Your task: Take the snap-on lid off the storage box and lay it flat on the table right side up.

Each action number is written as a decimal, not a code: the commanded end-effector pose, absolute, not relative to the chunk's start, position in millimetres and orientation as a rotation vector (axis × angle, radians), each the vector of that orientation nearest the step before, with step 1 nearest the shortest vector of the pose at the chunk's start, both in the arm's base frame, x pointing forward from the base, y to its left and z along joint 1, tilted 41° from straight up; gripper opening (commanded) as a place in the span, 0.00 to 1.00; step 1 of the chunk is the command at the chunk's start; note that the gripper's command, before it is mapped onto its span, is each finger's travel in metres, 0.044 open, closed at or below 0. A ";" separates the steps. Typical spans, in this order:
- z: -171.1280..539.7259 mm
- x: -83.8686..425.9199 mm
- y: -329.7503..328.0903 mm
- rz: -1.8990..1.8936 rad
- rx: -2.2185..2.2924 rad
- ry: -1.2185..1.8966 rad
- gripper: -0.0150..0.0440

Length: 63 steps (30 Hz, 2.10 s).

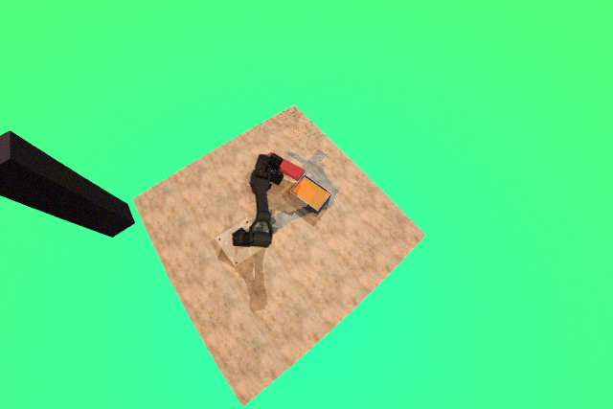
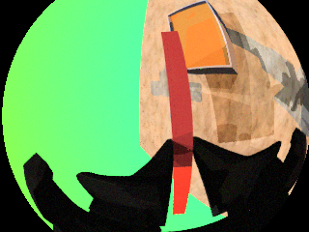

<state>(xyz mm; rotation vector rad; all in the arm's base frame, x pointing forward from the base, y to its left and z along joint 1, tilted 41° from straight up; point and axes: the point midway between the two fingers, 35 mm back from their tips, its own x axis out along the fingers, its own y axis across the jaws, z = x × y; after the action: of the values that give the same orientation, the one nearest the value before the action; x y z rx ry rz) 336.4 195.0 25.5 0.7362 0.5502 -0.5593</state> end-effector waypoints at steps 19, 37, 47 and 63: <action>3.0 321.7 231.4 -0.551 0.750 0.541 0.25; -18.1 308.8 257.8 -0.550 0.752 0.542 0.25; -29.7 301.7 272.5 -0.550 0.754 0.543 0.25; -48.3 290.2 296.1 -0.550 0.756 0.544 0.25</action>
<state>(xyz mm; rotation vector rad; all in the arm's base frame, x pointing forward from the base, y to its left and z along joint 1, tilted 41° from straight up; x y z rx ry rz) 291.7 286.6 -48.8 0.7401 0.5553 -0.5604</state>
